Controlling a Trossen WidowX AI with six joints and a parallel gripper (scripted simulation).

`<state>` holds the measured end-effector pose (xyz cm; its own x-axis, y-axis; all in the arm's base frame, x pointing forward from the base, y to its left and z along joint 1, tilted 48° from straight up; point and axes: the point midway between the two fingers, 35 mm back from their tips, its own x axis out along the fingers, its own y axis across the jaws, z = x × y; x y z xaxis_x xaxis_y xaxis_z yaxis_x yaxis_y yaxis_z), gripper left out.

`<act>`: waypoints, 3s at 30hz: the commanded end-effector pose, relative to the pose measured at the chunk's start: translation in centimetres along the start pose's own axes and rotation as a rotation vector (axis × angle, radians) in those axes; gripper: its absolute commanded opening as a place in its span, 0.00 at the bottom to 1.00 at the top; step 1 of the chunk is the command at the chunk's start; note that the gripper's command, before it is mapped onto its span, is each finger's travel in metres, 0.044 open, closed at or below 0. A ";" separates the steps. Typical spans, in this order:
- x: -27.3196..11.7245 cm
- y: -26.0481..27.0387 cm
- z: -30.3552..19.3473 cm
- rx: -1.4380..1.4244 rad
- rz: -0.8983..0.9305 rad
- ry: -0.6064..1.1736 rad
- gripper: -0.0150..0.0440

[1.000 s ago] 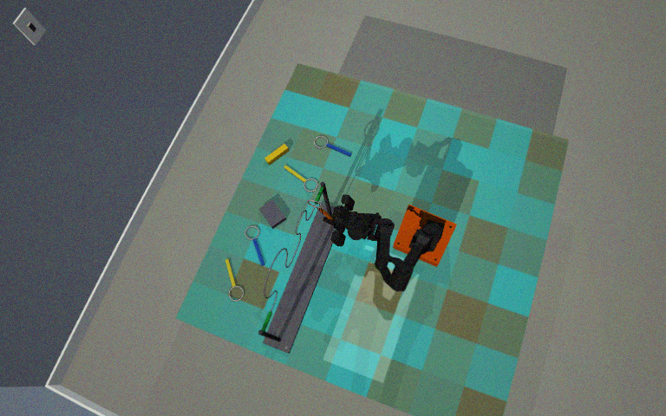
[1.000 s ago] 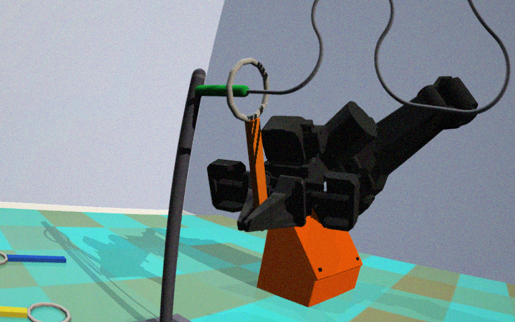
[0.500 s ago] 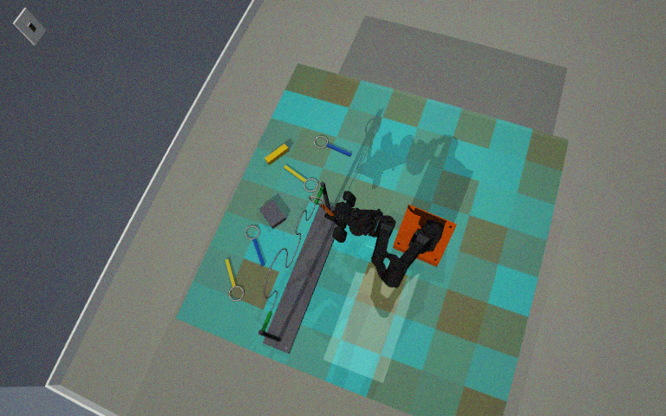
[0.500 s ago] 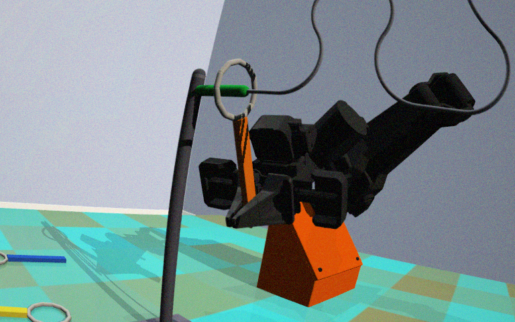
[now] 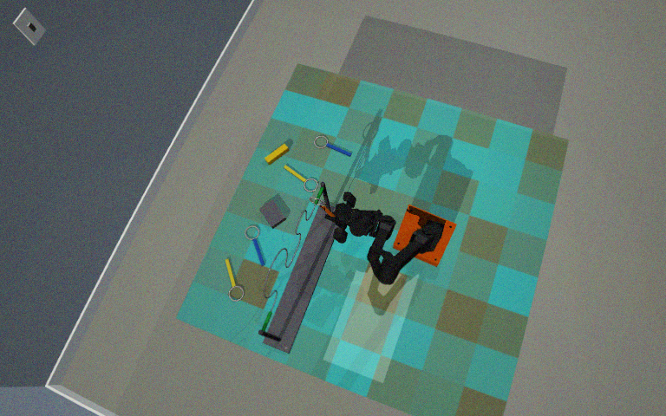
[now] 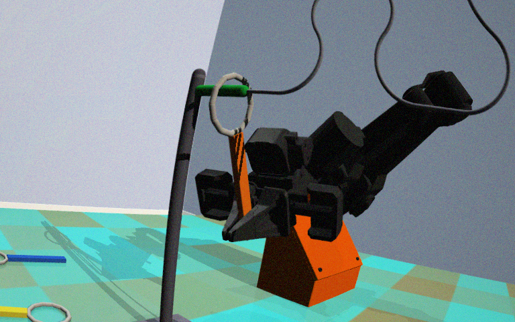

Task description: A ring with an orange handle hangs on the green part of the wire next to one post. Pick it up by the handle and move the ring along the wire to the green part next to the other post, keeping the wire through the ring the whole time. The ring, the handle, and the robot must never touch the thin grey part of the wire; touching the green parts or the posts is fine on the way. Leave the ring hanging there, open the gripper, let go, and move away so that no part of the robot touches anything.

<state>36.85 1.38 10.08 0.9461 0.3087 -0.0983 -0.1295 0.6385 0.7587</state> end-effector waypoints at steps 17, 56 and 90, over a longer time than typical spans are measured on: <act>0.1 -0.3 -0.6 0.005 -0.008 0.001 0.00; -4.9 -0.3 -0.6 0.005 -0.010 0.003 0.53; -10.3 -0.2 -1.3 0.090 -0.077 0.033 1.00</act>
<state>27.79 -1.13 10.39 0.9451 0.2821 -0.1650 -0.0409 0.6031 0.7966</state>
